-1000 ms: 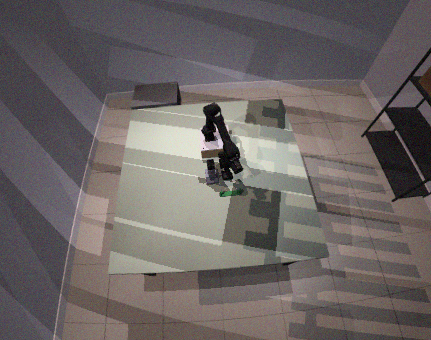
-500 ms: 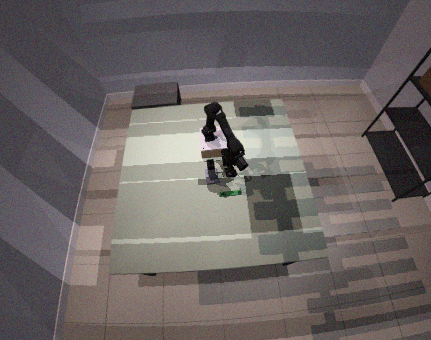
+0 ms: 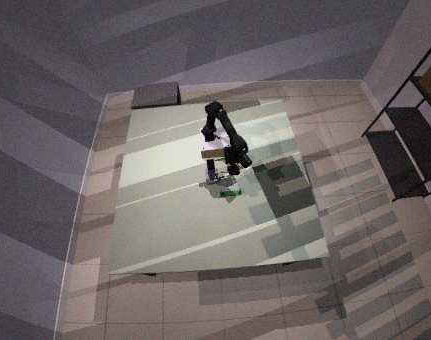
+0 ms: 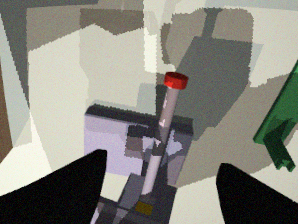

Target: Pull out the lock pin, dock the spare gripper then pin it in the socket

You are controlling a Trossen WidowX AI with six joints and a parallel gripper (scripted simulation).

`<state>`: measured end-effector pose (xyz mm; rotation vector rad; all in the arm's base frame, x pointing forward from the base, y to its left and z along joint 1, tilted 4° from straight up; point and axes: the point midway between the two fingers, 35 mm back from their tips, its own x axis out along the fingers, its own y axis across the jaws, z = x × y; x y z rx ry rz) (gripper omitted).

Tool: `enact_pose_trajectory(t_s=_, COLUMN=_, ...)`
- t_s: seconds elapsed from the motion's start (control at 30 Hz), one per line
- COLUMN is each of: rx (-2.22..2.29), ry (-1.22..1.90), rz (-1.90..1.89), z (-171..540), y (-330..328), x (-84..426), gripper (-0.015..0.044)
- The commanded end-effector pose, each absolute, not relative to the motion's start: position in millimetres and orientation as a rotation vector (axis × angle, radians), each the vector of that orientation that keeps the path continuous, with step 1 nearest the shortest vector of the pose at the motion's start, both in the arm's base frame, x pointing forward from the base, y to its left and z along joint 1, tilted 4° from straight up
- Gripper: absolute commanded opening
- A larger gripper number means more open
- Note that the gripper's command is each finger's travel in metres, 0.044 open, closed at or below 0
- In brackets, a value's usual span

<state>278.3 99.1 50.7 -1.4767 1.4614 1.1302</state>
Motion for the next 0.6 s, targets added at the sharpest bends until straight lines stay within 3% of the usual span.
enact_pose_trajectory(t_s=0.0, rx=-1.477, ry=1.462, rz=1.133, z=49.7, y=98.3, x=277.8, gripper=0.0331)
enact_pose_trajectory(t_s=0.13, rx=-1.477, ry=1.462, rz=1.133, z=49.7, y=98.3, x=277.8, gripper=0.0436)
enact_pose_trajectory(t_s=0.57, rx=-1.477, ry=1.462, rz=1.133, z=49.7, y=98.3, x=277.8, gripper=0.044)
